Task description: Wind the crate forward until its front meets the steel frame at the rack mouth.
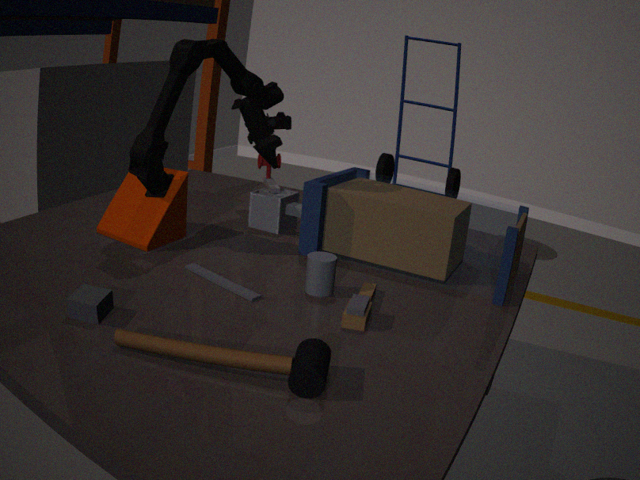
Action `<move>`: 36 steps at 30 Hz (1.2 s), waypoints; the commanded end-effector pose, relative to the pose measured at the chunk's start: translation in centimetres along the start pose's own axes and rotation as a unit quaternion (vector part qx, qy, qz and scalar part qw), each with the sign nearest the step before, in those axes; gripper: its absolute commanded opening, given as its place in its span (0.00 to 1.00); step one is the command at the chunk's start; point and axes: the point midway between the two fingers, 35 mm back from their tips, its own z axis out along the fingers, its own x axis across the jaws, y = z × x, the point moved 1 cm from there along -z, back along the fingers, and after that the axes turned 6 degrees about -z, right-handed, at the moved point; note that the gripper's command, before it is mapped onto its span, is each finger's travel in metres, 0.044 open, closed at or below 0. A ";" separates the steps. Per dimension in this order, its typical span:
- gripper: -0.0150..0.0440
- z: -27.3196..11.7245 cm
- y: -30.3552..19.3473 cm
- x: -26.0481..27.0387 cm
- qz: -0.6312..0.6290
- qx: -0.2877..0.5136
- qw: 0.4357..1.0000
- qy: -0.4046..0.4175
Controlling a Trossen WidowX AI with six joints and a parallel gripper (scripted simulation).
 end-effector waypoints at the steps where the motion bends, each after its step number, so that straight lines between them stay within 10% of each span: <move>1: 0.25 -0.4 -1.5 0.2 -0.009 0.012 1.000 0.001; 36: 0.25 -2.2 -5.6 -1.1 -0.010 0.014 1.000 0.001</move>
